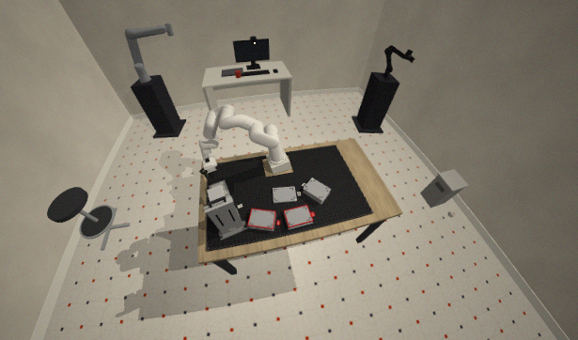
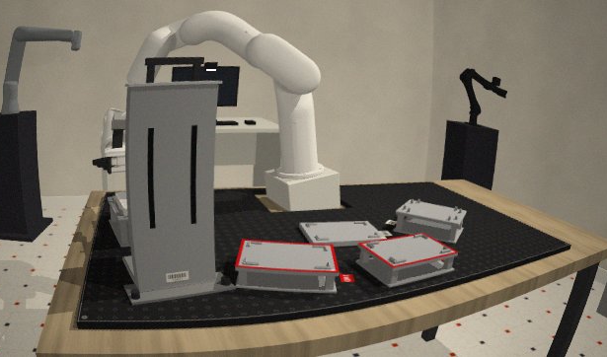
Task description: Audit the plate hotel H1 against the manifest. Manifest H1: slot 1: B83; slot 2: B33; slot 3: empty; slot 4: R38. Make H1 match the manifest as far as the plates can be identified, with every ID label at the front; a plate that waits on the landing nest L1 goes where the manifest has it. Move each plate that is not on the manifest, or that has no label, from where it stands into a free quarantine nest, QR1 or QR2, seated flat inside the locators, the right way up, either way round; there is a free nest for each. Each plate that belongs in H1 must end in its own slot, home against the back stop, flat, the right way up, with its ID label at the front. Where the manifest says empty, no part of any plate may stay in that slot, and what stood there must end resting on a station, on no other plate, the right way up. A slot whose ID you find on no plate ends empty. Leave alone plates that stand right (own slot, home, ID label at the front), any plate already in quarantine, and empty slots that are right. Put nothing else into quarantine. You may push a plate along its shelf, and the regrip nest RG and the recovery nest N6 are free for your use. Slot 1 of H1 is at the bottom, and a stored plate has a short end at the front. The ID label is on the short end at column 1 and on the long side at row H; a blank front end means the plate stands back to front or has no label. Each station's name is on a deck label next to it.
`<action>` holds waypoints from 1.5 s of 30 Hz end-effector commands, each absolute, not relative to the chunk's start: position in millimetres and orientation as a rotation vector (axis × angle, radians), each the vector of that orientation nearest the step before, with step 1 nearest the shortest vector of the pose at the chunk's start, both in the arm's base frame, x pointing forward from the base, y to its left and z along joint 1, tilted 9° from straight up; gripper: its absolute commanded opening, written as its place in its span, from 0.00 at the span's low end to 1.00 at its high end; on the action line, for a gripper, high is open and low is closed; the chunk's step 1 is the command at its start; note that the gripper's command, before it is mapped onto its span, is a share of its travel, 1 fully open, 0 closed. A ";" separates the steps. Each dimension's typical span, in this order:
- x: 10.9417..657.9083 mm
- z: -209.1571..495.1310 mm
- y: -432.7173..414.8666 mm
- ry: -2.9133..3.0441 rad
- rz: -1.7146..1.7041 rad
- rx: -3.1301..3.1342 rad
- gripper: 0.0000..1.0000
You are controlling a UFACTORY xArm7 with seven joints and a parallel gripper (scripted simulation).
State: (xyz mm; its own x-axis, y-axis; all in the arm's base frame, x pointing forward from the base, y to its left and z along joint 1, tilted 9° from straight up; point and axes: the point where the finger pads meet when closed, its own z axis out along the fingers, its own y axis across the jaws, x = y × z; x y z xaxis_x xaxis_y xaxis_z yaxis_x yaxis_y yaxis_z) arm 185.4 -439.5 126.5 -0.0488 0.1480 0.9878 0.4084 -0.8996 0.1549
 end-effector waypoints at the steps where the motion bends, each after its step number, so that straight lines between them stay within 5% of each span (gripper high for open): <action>1: 185.9 140.1 -438.0 -0.609 -2.062 -2.030 1.00; 45: 188.9 192.4 -427.6 -0.633 -1.922 -2.199 1.00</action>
